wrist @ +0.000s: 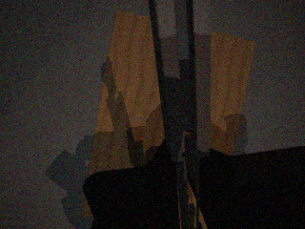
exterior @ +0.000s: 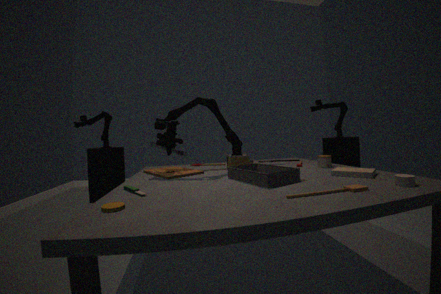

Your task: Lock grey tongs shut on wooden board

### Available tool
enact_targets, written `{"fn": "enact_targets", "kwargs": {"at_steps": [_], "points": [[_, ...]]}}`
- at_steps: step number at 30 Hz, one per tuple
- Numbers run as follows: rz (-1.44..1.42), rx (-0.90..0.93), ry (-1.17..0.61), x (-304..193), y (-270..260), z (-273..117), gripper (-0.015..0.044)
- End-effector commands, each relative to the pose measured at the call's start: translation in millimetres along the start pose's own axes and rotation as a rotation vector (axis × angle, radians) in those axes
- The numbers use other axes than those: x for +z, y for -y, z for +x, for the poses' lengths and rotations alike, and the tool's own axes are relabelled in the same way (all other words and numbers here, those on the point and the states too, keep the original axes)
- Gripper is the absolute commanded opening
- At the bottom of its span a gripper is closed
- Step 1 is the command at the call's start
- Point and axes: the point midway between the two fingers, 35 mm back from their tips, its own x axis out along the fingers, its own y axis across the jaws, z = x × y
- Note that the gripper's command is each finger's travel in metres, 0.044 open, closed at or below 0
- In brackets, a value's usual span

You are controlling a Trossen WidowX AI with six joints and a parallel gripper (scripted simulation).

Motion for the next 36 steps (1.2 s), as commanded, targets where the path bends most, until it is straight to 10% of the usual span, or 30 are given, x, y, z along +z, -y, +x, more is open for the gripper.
{"fn": "enact_targets", "kwargs": {"at_steps": [1, 36], "points": [[0.024, 0.015, -0.055, 1.1, 0.7, -5.3, -0.0150], [0.081, 0.033, -0.226, -8.2, 6.5, 8.7, -0.0150]]}}
